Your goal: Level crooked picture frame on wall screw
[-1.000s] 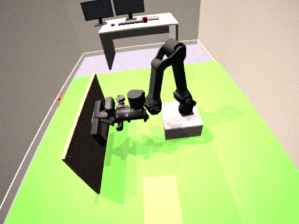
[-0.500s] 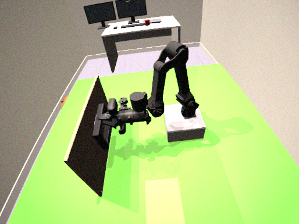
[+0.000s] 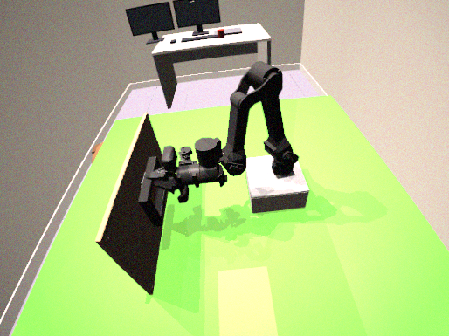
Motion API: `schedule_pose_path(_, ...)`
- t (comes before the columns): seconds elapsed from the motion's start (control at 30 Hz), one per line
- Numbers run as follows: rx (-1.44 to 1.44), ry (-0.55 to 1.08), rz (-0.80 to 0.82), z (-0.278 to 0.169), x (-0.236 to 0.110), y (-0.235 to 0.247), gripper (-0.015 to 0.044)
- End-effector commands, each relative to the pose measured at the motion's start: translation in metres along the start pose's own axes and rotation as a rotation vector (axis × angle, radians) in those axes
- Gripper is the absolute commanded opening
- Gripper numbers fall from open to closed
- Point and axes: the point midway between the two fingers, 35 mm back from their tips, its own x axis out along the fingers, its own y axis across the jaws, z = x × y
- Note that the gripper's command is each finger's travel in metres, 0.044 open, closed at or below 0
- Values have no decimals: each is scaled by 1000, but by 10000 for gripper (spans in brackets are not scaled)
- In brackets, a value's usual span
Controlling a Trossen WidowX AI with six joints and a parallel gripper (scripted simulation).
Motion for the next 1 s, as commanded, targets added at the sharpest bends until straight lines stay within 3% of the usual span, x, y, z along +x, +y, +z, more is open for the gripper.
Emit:
schedule_pose_path(0.0, 24, 1, 1, 0, 0, 0, 0)
schedule_pose_path(0.27, 68, 2, 1, 0, 0, -1, 0)
schedule_pose_path(0.6, 49, 1, 0, 0, 0, 0, 260)
schedule_pose_path(0.73, 40, 1, 0, 0, -2, 0, 260)
schedule_pose_path(0.97, -270, -1, 5, -3, -92, -4, 260)
